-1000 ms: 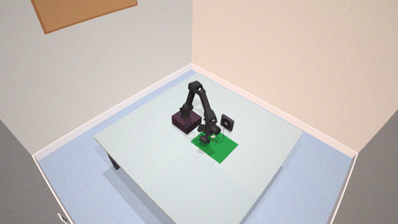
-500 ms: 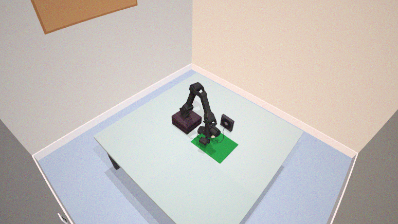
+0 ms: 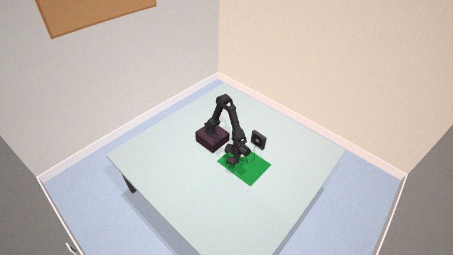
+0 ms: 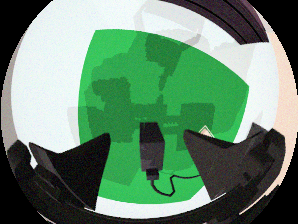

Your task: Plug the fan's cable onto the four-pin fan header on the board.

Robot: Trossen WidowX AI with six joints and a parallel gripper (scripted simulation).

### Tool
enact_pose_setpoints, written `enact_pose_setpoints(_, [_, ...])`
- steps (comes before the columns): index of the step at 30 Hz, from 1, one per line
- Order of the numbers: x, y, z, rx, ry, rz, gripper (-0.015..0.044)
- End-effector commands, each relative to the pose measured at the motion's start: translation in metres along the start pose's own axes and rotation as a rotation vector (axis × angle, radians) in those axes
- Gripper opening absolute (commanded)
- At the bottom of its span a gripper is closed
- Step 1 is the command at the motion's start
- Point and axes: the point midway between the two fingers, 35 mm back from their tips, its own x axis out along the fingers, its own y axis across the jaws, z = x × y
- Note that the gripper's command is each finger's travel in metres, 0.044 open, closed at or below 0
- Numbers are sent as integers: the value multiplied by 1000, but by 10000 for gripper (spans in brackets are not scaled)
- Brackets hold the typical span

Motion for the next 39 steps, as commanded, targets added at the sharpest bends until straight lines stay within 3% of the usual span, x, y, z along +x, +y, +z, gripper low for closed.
enact_pose_setpoints(1, [0,0,0,0,0,0,282])
enact_pose_setpoints(12, [0,0,0,0,0,0,0])
enact_pose_setpoints(15, [-3,0,0,0,0,0,0])
enact_pose_setpoints(20, [-50,1,0,5,-3,-6,0])
enact_pose_setpoints(26, [-49,-1,-1,-18,-3,-6,0])
enact_pose_setpoints(39, [-49,-43,-14,-460,0,-9,0])
